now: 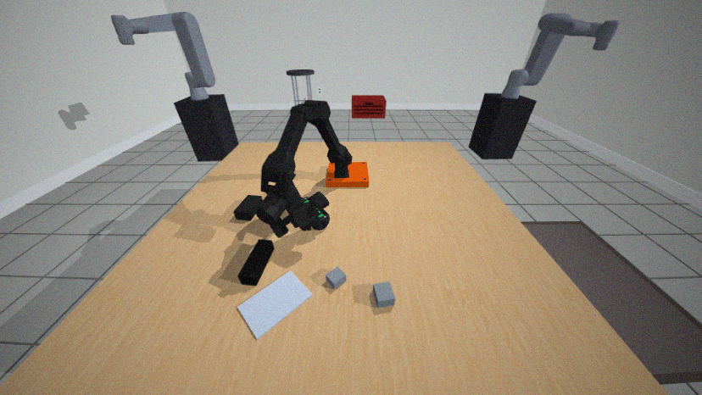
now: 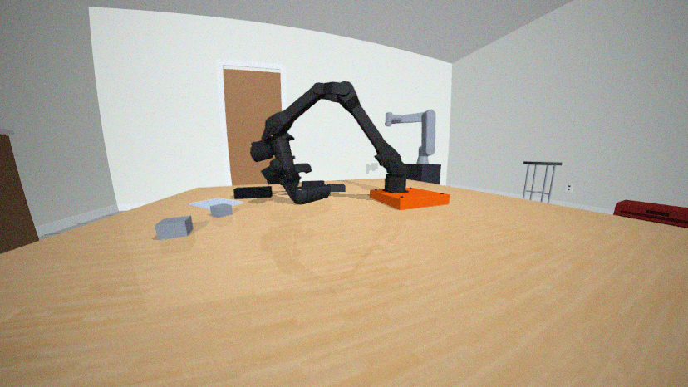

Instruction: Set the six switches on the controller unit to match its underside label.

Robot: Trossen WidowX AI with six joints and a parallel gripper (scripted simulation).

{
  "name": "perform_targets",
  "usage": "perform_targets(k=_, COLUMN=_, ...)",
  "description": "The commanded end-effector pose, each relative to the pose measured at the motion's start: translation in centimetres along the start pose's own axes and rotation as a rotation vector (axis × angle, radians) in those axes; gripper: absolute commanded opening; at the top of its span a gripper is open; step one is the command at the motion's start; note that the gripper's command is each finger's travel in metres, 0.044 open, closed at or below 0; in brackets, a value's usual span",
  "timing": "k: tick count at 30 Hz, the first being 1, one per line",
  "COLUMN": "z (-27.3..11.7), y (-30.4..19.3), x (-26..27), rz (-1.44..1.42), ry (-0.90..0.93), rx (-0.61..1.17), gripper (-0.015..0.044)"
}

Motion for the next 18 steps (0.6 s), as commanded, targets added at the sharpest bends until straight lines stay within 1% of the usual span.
perform_targets(k=1, z=0.3, y=0.0, x=0.9, rz=0.002, ry=0.017, rx=0.004, gripper=0.0000)
perform_targets(k=18, z=0.7, y=0.0, x=2.2, rz=0.002, ry=0.018, rx=0.004, gripper=0.0000)
Point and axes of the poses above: the point midway between the two fingers, 35 mm back from their tips, its own z axis out along the fingers, its own x axis across the jaws, y = z × x, the point moved 6 cm from there along -z, back along the fingers, and after that the axes turned 2 degrees about -z, right-handed, at the moved point
